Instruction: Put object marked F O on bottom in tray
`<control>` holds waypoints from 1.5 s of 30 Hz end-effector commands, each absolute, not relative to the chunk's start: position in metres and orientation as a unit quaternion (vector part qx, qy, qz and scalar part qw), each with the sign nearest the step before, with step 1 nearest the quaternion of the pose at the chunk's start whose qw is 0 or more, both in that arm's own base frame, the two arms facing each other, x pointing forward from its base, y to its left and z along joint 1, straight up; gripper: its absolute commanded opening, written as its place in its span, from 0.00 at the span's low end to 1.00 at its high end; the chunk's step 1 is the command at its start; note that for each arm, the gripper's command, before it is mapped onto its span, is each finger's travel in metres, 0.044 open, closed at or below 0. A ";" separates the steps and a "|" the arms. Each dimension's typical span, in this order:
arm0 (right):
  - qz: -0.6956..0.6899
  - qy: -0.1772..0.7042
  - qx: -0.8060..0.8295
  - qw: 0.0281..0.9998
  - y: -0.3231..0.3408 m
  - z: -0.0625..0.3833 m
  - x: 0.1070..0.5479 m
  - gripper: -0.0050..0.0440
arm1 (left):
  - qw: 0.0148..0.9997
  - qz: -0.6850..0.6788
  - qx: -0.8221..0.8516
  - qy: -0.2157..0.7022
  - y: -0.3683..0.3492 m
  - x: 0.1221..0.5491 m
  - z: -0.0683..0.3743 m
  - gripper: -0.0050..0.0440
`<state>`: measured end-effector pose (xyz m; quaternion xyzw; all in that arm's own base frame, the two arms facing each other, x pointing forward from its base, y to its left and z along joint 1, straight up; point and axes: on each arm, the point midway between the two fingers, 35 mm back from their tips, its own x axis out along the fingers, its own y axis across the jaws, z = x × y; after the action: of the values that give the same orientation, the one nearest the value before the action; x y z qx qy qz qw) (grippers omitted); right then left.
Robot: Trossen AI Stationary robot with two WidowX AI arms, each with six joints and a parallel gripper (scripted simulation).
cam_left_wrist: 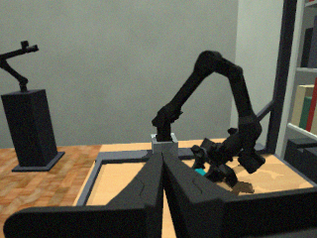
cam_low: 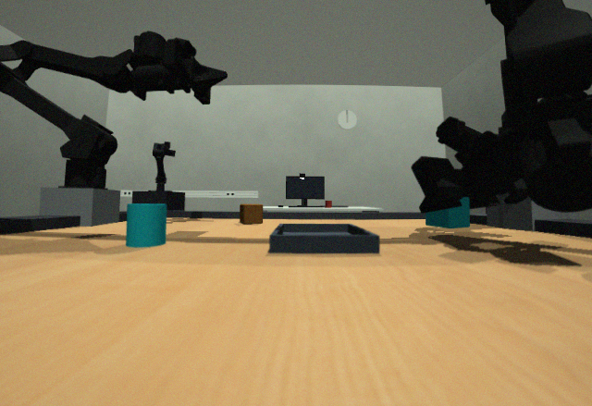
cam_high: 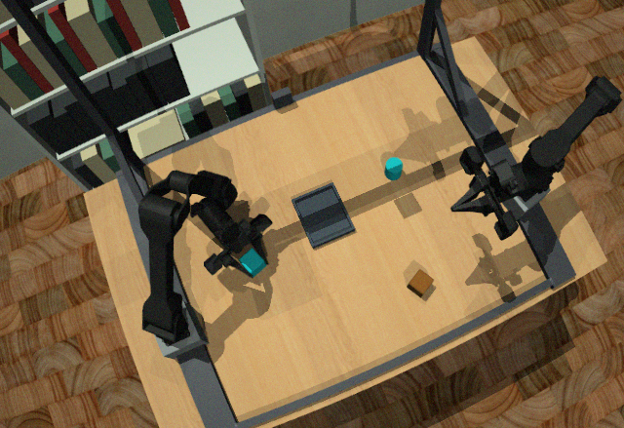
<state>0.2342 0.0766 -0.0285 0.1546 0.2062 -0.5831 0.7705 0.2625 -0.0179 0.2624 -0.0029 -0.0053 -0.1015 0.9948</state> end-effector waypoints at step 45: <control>-0.579 0.205 0.177 0.769 0.081 0.027 0.239 0.92 | 0.995 -0.102 0.000 -0.008 -0.018 0.262 0.263 0.00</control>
<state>0.2344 0.0764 -0.0014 0.1548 0.2056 -0.5823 0.7712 0.2625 -0.0179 0.2624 -0.0029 -0.0053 -0.1015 0.9948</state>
